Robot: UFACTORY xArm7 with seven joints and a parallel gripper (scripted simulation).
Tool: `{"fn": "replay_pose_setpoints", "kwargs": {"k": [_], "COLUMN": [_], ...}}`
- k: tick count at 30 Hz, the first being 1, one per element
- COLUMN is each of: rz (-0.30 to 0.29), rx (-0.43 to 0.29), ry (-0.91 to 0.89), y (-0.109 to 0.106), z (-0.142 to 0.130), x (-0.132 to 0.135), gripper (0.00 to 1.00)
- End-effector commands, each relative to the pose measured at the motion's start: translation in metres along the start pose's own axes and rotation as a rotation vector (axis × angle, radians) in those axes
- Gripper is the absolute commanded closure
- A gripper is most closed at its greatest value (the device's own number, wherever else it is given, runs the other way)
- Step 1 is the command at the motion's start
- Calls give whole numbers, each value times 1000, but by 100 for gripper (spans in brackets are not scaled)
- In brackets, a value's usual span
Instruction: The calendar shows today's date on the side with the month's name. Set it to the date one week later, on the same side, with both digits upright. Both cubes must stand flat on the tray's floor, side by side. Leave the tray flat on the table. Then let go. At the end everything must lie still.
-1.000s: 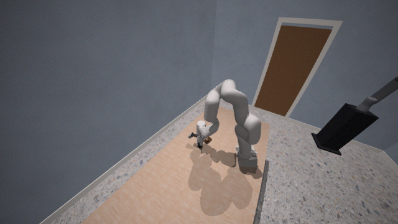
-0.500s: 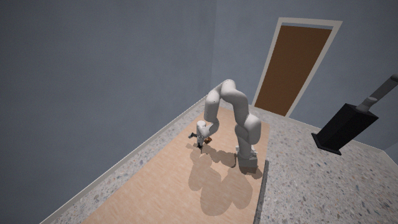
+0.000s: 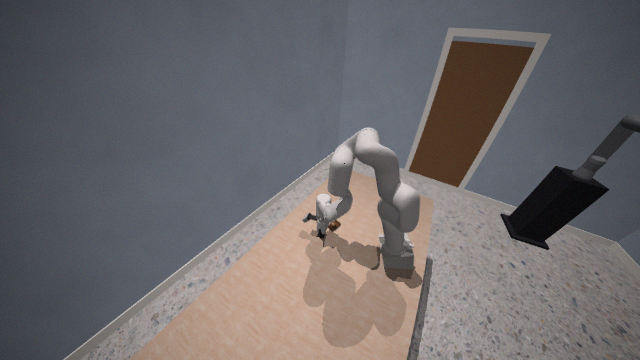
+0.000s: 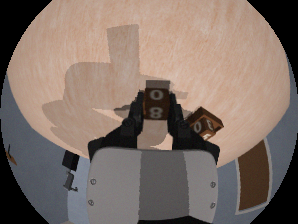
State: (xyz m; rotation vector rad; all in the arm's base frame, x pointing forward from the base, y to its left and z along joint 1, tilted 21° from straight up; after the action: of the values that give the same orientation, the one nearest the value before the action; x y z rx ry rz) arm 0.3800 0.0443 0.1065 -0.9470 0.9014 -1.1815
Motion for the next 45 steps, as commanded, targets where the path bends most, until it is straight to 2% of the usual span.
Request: {"fn": "replay_pose_setpoints", "kwargs": {"k": [1, 3, 4, 8, 9, 11, 12, 14, 15, 17, 18, 45], "rz": [0, 0, 0, 0, 0, 0, 0, 0, 0, 0, 0, 0], "rx": [2, 2, 2, 2, 2, 2, 2, 2, 2, 2, 2, 2], "ry": [0, 0, 0, 0, 0, 0, 0, 0, 0, 0, 0, 0], "y": [0, 0, 0, 0, 0, 0, 0, 0, 0, 0, 0, -6], "z": [1, 1, 1, 1, 1, 1, 1, 1, 1, 1, 1, 1], "x": [0, 0, 0, 0, 0, 0, 0, 0, 0, 0, 0, 0], "gripper": [73, 73, 69, 69, 65, 65, 61, 61, 57, 57, 53, 53]}}
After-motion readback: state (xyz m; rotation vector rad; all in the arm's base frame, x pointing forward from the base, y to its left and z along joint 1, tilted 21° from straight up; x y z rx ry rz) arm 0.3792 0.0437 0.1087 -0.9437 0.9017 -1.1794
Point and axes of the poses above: the point where the finger pads meet when closed, its own y axis out along the fingers, its own x axis across the jaws, z = x × y, the point moved 5 cm from there along -y, back along the fingers, and after that the axes turned 1 degree about -y, right-handed, at the moved point
